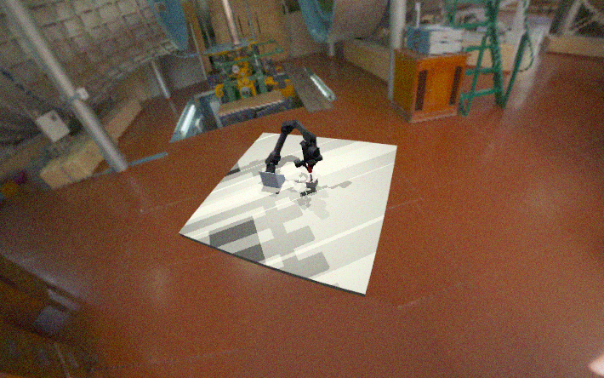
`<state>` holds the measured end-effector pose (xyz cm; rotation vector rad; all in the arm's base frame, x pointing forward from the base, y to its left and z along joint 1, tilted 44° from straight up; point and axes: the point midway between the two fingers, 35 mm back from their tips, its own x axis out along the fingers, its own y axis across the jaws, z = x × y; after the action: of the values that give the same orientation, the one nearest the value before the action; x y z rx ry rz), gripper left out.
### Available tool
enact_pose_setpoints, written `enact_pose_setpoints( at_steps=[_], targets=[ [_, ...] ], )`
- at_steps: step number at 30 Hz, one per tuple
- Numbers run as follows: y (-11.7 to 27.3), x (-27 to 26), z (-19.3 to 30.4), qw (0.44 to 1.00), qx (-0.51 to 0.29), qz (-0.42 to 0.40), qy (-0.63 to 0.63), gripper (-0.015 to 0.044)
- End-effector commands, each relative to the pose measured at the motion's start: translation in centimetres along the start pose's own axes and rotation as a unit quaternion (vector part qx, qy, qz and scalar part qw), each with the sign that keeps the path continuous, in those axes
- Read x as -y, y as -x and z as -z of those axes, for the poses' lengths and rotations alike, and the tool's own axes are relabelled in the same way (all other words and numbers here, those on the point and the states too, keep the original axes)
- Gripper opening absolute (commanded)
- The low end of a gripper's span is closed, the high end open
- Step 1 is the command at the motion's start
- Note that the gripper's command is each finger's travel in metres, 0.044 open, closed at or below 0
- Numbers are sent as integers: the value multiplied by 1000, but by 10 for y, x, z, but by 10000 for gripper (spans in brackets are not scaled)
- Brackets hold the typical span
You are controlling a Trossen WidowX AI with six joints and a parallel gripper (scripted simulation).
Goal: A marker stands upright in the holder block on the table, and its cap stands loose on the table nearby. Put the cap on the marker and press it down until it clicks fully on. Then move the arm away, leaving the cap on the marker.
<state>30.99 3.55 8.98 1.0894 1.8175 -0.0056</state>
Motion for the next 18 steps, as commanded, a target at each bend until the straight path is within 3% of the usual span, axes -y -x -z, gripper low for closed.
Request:
enact_pose_setpoints(
  at_steps=[1, 18],
  targets=[
    [-4, -1, 2, 1000, -3, -2, -4, 0],
    [-24, -2, 1, 1000, -3, -2, -3, 0]
  ],
)
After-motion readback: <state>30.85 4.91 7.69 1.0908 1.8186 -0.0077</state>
